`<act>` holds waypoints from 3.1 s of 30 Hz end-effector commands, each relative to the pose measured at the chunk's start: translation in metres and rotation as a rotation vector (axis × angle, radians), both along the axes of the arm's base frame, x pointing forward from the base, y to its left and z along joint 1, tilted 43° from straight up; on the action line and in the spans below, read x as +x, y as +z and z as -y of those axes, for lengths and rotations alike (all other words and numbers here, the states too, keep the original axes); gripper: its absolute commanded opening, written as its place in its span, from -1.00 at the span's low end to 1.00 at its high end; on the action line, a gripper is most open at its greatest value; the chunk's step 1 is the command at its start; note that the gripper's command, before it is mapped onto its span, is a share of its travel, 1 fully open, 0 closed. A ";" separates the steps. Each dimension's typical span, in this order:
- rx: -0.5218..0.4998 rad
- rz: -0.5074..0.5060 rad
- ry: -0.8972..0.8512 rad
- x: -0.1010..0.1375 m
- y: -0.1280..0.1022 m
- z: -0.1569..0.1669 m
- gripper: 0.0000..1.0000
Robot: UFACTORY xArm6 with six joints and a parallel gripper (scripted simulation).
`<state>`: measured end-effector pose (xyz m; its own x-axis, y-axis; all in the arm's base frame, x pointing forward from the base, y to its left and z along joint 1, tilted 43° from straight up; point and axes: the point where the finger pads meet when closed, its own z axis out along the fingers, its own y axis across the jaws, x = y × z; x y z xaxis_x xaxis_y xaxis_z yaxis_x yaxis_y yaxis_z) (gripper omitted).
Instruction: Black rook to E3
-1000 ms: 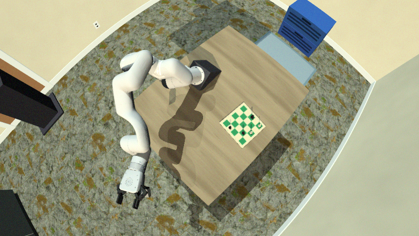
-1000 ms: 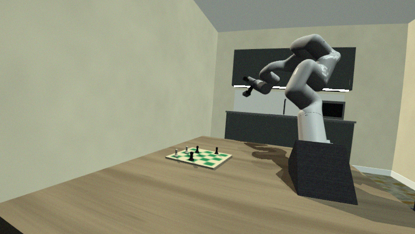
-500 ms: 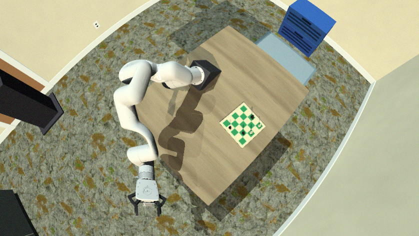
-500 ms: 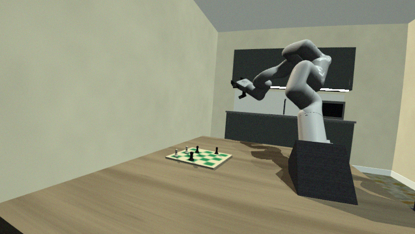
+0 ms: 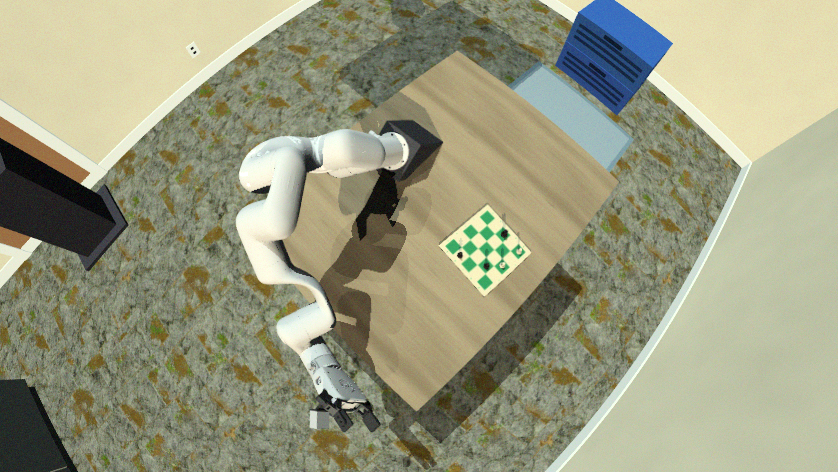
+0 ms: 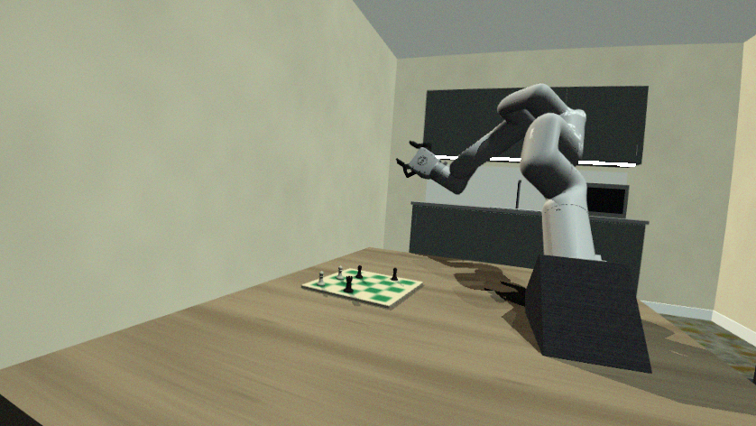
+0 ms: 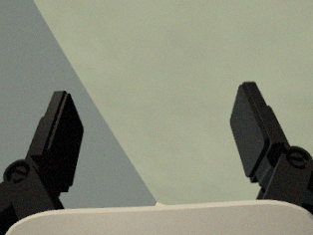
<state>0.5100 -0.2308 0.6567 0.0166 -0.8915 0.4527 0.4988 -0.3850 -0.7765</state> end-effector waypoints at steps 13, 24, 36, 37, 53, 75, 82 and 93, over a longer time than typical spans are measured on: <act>-0.793 -0.114 0.155 0.054 -0.134 -0.049 1.00; -1.202 -0.073 0.387 0.052 -0.239 -0.073 1.00; -1.583 0.121 0.792 0.012 -0.368 -0.085 1.00; -1.583 0.121 0.792 0.012 -0.368 -0.085 1.00; -1.738 0.459 1.259 -0.059 -0.473 -0.071 1.00; -1.739 0.481 1.284 -0.063 -0.477 -0.069 1.00; -1.739 0.481 1.284 -0.063 -0.477 -0.069 1.00; -1.739 0.481 1.284 -0.063 -0.477 -0.069 1.00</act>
